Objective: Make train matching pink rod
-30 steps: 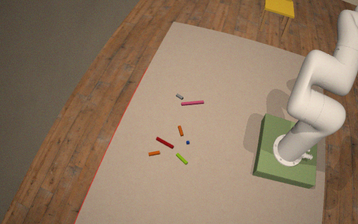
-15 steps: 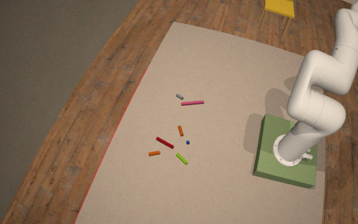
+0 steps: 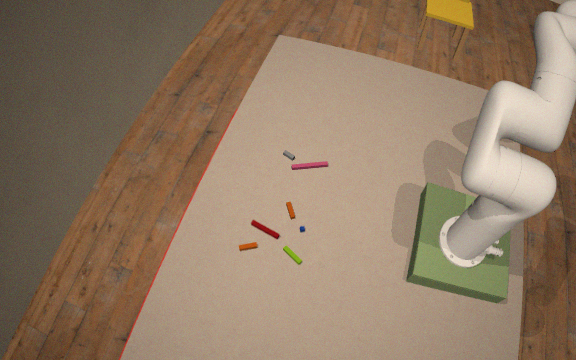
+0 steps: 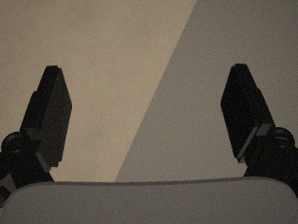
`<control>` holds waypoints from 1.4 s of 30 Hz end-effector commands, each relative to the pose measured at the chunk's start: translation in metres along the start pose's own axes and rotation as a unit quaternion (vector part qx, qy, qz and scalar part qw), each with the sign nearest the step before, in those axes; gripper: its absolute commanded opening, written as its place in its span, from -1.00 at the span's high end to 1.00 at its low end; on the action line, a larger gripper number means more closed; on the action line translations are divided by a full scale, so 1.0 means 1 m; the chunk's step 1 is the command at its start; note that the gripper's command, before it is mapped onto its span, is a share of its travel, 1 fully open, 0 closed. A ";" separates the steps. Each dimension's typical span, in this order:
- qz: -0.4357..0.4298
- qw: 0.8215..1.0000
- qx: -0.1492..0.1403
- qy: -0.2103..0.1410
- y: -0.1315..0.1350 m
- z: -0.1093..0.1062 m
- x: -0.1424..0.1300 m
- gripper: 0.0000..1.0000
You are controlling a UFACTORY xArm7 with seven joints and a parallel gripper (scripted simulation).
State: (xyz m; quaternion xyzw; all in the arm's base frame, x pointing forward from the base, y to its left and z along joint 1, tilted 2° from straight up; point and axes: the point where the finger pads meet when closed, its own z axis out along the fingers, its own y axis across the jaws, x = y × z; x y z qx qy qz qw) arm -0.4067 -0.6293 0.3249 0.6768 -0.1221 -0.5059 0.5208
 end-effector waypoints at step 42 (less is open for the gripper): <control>-0.131 0.972 -0.027 0.194 0.024 -0.055 0.162 -1.00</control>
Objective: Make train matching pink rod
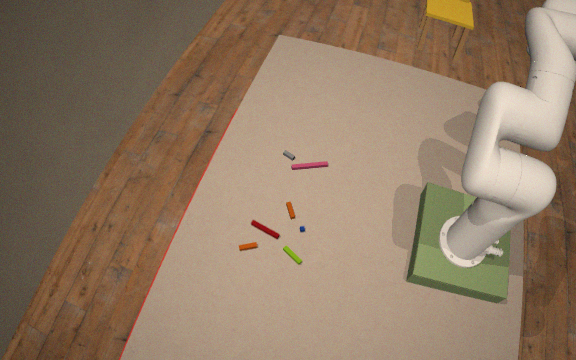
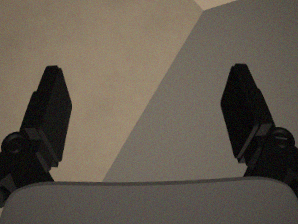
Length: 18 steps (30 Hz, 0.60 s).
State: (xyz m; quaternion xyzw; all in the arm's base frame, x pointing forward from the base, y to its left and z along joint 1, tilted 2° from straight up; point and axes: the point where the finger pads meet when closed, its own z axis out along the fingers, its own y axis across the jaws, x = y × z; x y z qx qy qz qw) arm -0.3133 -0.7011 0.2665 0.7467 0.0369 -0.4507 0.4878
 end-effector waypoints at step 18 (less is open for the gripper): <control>-0.087 0.989 -0.035 0.117 0.039 -0.023 0.103 -1.00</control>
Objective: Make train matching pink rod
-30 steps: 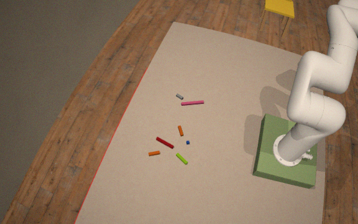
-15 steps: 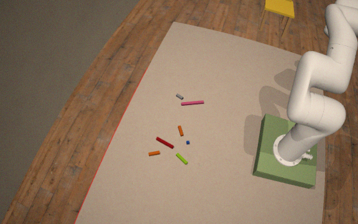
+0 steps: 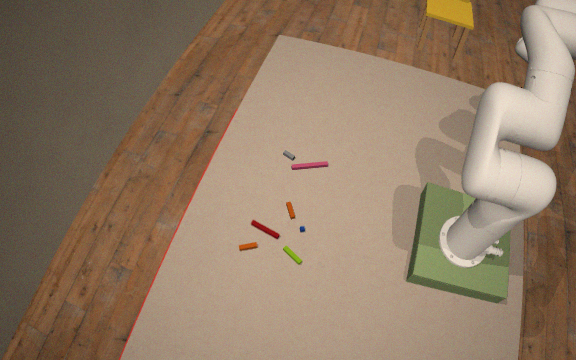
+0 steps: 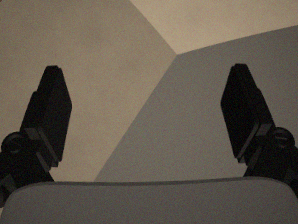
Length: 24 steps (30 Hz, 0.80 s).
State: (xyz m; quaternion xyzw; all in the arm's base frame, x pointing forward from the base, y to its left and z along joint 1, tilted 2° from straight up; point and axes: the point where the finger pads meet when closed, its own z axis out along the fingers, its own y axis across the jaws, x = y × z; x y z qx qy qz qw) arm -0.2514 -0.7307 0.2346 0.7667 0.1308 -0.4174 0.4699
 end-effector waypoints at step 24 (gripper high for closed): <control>-0.099 0.987 -0.051 0.120 0.055 -0.021 0.109 -1.00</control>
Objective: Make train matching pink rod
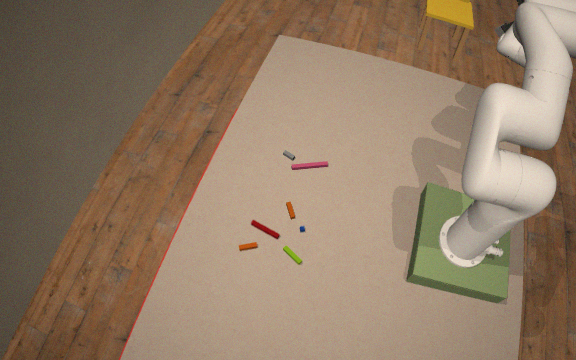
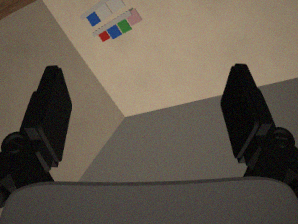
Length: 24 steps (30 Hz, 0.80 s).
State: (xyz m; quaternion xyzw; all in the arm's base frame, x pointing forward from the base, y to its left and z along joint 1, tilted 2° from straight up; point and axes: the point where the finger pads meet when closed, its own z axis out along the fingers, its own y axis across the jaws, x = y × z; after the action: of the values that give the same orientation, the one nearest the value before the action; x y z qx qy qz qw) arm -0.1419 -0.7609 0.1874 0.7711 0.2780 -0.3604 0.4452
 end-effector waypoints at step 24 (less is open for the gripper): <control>-0.108 0.986 -0.063 0.106 0.068 -0.012 0.095 -1.00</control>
State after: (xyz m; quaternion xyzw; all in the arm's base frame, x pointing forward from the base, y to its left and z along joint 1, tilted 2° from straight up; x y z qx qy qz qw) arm -0.0757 -0.7689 0.1607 0.7570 0.3722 -0.3257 0.4270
